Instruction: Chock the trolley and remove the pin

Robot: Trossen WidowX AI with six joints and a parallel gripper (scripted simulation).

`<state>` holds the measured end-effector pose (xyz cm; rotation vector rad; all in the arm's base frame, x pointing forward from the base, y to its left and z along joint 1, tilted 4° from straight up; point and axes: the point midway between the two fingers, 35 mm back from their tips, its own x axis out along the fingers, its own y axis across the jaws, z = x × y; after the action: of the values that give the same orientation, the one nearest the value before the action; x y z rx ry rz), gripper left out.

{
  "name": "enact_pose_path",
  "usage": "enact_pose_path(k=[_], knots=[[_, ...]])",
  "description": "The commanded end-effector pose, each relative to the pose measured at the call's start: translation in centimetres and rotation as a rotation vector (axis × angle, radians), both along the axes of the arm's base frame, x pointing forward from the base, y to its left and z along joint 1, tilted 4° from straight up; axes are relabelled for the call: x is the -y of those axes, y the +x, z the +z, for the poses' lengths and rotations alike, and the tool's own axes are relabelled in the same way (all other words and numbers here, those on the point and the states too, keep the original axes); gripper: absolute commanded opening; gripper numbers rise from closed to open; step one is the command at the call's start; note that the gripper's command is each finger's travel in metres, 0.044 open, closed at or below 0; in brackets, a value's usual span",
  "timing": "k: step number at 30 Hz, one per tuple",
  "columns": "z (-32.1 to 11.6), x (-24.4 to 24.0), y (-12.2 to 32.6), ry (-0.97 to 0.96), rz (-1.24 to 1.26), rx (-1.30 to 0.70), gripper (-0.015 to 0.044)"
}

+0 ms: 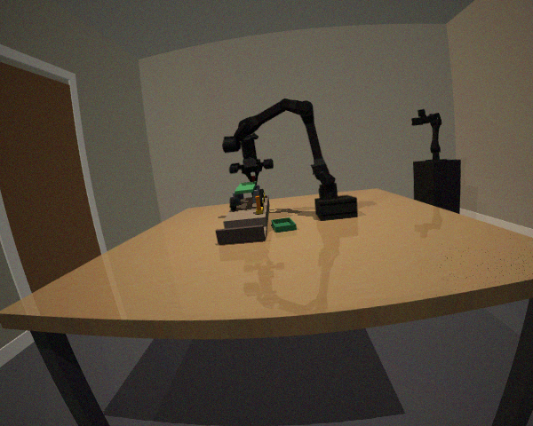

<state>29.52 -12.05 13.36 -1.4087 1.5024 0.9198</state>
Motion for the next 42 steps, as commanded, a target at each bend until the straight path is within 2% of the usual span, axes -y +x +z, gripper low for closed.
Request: enact_pose_path(k=[1,26,42], knots=[[0.5,0.0,0.0,-0.006,-0.003,0.003,0.0000],[2.3,-0.1,0.1,-0.006,-0.003,0.003,0.0000],[3.0,2.8,-0.2,-0.009,-0.003,0.003,0.0000]])
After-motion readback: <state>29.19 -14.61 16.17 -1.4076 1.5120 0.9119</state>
